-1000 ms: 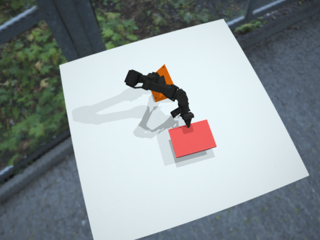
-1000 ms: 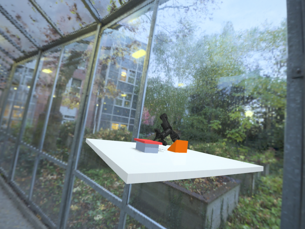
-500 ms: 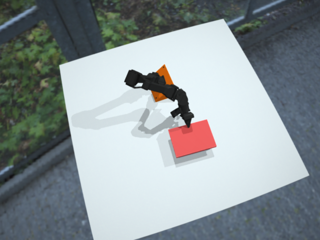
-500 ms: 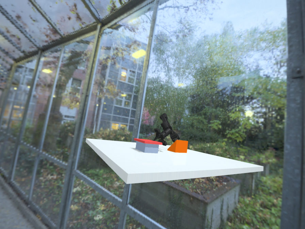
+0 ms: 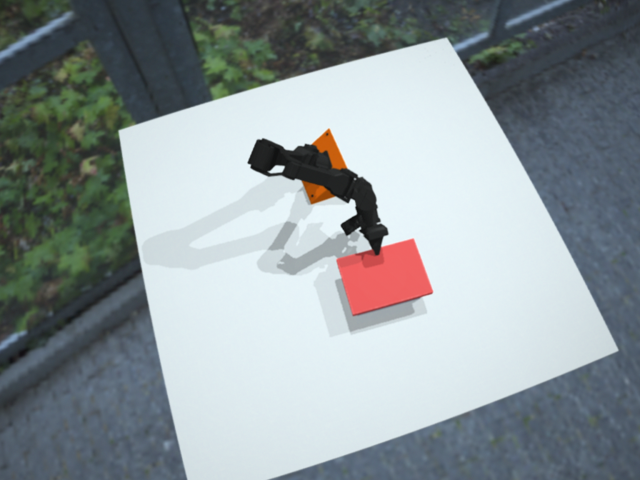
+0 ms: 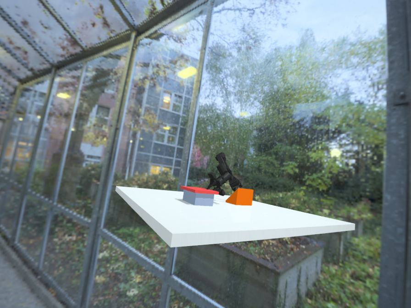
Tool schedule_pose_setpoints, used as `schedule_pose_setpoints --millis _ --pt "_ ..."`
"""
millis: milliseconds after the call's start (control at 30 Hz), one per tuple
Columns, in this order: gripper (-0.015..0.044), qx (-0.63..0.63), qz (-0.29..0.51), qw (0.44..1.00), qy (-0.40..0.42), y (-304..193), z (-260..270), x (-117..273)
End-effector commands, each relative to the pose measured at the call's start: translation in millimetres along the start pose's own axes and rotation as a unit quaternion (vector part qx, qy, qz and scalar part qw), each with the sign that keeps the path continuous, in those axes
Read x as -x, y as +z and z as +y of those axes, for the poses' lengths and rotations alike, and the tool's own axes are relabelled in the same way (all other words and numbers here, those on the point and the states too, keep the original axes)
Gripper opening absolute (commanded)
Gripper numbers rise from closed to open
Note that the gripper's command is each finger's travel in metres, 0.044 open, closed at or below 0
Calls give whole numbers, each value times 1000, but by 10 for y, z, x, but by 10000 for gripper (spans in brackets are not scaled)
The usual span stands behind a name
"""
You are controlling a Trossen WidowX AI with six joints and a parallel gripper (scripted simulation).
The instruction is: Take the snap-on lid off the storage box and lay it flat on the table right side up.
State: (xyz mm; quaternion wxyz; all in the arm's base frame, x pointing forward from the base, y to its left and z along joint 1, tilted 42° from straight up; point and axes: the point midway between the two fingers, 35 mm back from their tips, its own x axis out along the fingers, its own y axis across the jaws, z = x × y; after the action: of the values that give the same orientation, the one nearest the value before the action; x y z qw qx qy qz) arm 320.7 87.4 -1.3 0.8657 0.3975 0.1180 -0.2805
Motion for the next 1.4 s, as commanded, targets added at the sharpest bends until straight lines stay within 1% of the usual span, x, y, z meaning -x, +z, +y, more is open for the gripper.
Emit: schedule_pose_setpoints --millis 0,1367 --pt "0 -1 -1 1000 2 -2 17 16" --pt "0 -2 -1 1000 2 -2 76 76"
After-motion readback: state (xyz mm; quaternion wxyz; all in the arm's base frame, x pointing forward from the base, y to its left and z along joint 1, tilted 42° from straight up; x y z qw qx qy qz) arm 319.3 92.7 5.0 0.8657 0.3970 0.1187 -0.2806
